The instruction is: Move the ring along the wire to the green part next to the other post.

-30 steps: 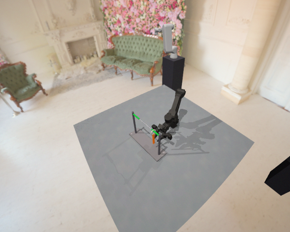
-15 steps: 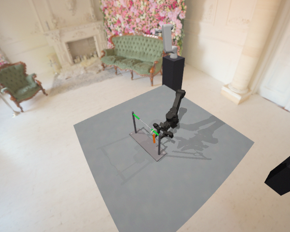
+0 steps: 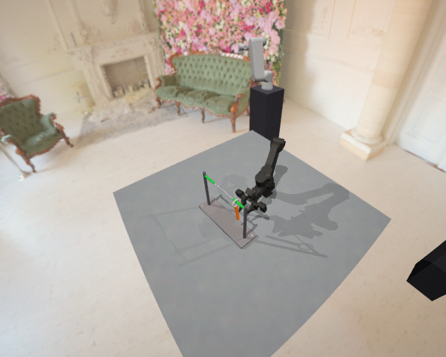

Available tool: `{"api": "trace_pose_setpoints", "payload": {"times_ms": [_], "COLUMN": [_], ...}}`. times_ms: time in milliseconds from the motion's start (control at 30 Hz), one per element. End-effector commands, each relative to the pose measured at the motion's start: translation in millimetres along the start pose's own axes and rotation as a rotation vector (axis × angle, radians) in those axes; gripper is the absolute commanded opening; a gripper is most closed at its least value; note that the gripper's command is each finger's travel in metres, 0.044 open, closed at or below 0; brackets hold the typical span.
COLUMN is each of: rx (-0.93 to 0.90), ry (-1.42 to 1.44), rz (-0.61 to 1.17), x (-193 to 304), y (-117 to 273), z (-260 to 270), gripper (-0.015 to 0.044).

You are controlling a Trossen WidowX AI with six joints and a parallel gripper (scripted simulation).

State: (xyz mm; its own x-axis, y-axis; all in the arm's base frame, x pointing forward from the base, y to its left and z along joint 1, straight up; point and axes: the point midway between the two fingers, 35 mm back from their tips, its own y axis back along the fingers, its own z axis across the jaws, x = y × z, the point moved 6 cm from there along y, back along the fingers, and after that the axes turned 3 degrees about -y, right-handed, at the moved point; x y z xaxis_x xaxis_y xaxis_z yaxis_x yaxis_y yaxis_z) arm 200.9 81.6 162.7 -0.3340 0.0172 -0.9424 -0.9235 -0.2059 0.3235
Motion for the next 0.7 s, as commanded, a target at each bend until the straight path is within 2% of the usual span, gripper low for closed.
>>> {"api": "trace_pose_setpoints", "payload": {"times_ms": [0,200,533,567,667], "rx": [0.006,0.006,0.0,0.0,0.0], "ry": [-0.001,-0.001,0.0,0.0,0.0], "rz": [0.008,0.008,0.003,0.003,0.003], "x": [3.1,3.1,1.9,2.1,2.1], "y": [0.1,0.1,46.6,47.5,47.5], "z": [-0.9,-0.9,-2.1,-2.3,-2.3], "gripper": [0.016,0.016,0.0423,0.044,0.044]}}
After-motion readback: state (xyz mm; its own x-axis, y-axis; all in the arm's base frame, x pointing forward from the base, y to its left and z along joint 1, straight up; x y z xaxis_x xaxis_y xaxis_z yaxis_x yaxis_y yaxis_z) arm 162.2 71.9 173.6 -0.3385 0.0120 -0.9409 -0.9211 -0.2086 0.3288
